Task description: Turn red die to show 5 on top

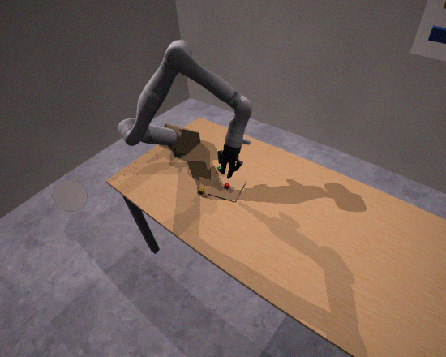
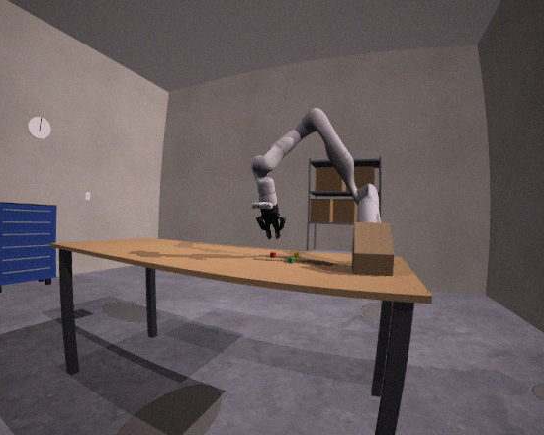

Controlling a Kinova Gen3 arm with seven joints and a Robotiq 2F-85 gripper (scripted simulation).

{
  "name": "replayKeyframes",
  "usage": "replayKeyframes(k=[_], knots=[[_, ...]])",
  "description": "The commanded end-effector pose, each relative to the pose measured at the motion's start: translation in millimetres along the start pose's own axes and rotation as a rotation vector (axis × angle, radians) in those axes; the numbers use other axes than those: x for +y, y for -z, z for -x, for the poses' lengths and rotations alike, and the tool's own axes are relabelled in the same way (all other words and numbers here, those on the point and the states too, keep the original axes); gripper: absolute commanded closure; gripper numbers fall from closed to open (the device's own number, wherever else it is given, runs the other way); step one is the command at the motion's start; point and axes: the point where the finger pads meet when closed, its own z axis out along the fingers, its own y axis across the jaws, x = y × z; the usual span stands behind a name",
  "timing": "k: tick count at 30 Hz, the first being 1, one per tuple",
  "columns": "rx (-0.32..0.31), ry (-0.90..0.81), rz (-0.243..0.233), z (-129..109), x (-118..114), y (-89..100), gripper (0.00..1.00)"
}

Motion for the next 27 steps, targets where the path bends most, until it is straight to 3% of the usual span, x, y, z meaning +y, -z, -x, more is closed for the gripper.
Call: replayKeyframes(k=[1,9,20,27], knots=[[-0.079,0.002,0.007,-3.1,0.8,-0.6,0.65],[-0.154,0.000,0.010,-4.9,0.1,0.1,0.65],[-0.176,0.000,0.010,-5.2,0.3,0.0,0.65],[-0.275,0.000,0.008,-6.1,1.3,-1.1,0.65]])
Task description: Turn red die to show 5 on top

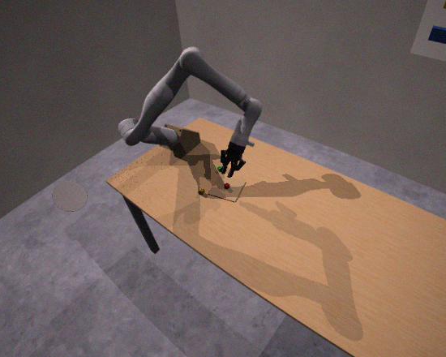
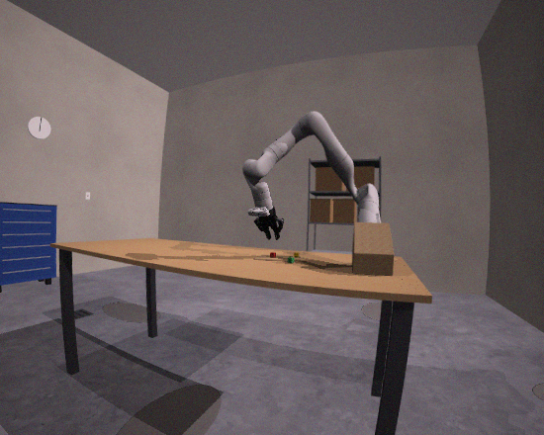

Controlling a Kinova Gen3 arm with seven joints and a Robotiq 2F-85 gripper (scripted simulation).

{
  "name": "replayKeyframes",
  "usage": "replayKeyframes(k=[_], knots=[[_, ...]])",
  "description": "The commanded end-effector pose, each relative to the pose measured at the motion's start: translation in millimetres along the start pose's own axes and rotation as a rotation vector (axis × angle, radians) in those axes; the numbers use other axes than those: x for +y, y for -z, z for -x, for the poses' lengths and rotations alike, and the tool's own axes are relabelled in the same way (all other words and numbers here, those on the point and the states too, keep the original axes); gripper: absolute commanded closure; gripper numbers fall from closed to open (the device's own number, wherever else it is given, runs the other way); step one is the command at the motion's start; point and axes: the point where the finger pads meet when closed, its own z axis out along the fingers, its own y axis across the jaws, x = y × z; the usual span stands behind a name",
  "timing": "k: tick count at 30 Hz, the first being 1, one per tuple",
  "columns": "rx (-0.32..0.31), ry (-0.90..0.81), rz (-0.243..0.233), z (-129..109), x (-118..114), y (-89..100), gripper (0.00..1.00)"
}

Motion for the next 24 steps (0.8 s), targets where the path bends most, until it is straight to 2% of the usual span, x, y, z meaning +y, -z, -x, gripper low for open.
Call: replayKeyframes(k=[1,8,14,24], knots=[[-0.072,-0.002,0.006,-1.4,1.7,-1.3,0.65],[-0.180,-0.003,0.007,-4.1,0.8,-0.8,0.65],[-0.201,-0.003,0.008,-4.7,0.4,-0.5,0.65],[-0.202,-0.003,0.008,-4.8,0.4,-0.5,0.65]])
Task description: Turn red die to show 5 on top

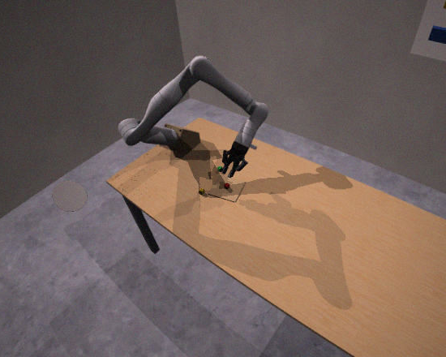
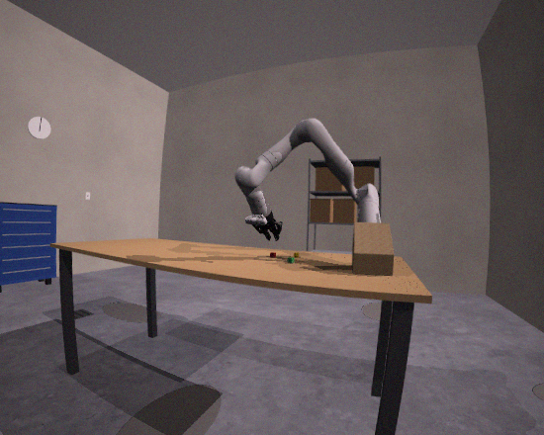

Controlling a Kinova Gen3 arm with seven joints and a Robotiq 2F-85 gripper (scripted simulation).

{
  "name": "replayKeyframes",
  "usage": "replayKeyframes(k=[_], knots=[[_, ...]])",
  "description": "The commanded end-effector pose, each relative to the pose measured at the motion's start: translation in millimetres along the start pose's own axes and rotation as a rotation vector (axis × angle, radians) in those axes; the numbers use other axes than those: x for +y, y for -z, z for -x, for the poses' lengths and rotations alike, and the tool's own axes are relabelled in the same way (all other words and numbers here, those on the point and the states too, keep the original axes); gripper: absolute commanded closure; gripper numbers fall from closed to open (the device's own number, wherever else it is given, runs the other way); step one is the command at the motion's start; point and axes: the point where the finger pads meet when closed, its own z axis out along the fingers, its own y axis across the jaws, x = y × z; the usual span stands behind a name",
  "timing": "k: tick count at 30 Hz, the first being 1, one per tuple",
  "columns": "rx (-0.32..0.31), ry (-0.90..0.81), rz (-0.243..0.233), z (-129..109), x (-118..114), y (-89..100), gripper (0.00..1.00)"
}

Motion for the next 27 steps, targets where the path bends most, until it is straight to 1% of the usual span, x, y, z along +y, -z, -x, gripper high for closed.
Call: replayKeyframes(k=[1,20,27], knots=[[-0.010,-0.003,-0.001,1.9,0.6,-0.1,0.65],[-0.010,-0.003,-0.001,-1.7,0.6,-3.8,0.65],[-0.010,-0.003,-0.001,-7.5,0.6,-9.7,0.65]])
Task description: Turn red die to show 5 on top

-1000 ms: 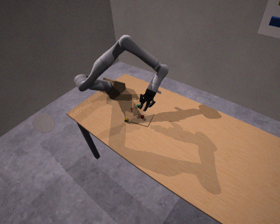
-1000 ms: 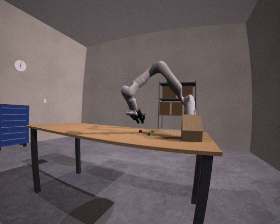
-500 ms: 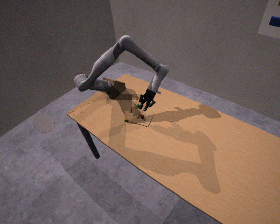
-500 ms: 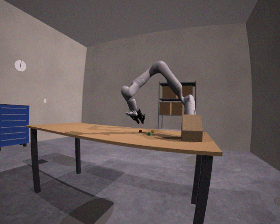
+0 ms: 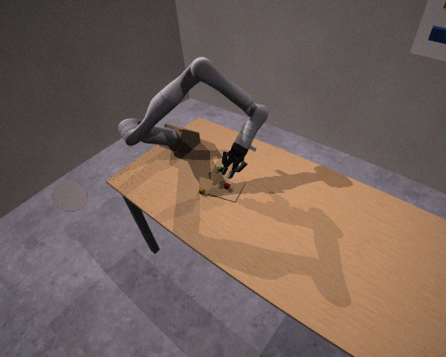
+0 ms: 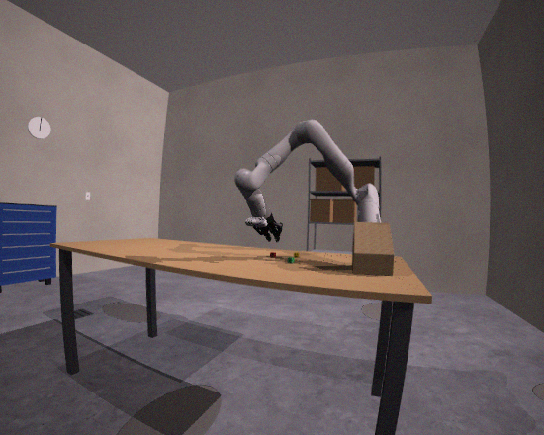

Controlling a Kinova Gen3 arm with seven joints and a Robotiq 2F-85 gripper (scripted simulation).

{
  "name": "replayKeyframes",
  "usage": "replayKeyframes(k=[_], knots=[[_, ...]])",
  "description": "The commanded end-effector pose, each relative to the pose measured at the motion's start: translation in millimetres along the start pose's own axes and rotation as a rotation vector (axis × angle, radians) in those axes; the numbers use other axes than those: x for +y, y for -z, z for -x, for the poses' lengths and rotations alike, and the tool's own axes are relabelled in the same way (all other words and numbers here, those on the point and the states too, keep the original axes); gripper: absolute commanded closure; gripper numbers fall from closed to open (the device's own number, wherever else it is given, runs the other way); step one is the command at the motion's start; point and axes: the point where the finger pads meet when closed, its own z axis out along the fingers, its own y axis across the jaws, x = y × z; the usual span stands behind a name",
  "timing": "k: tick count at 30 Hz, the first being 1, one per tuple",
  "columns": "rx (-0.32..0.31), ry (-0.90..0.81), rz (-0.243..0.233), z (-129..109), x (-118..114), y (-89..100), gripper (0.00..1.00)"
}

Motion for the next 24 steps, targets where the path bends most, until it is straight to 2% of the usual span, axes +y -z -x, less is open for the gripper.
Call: replayKeyframes(k=[1,24], knots=[[0.004,-0.007,0.003,-5.9,2.2,-4.4,0.65],[0.004,-0.007,0.003,-33.5,2.5,-31.8,0.65]])
